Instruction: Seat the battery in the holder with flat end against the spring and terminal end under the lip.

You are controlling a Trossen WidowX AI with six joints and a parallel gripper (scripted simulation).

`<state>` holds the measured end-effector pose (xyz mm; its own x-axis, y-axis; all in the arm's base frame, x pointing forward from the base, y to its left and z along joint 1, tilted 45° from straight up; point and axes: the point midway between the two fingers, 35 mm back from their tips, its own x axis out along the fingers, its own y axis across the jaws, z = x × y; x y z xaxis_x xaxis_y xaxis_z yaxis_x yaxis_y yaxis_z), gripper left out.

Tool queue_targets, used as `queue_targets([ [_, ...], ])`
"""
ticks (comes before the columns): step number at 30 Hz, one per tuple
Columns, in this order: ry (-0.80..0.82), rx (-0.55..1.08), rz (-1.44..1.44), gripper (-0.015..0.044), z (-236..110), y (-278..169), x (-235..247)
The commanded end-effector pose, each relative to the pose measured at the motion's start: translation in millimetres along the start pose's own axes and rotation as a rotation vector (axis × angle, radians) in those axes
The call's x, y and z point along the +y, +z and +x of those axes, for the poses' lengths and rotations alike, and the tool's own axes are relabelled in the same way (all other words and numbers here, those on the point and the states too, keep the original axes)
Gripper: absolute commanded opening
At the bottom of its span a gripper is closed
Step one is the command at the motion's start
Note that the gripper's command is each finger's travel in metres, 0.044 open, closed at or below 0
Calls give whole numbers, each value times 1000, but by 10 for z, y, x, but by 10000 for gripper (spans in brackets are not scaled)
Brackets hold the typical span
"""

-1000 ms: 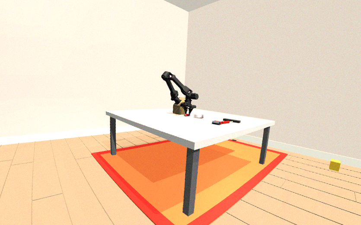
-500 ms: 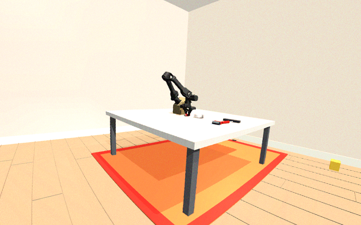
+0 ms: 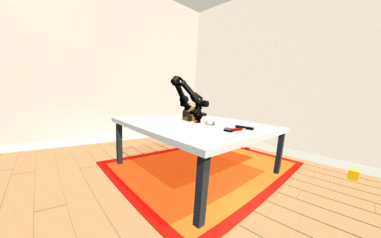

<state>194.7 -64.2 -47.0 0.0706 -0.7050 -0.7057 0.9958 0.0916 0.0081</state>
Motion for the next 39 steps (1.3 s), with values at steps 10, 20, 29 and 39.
queue_targets([
  [10, 4, 1, 3, 88, -490, -1, 11],
  [20, 6, 4, -366, 88, -576, -70, 316],
  [29, 7, 2, -814, 88, -661, -156, 668],
  [39, 7, -2, -1315, 88, -734, -266, 1042],
])
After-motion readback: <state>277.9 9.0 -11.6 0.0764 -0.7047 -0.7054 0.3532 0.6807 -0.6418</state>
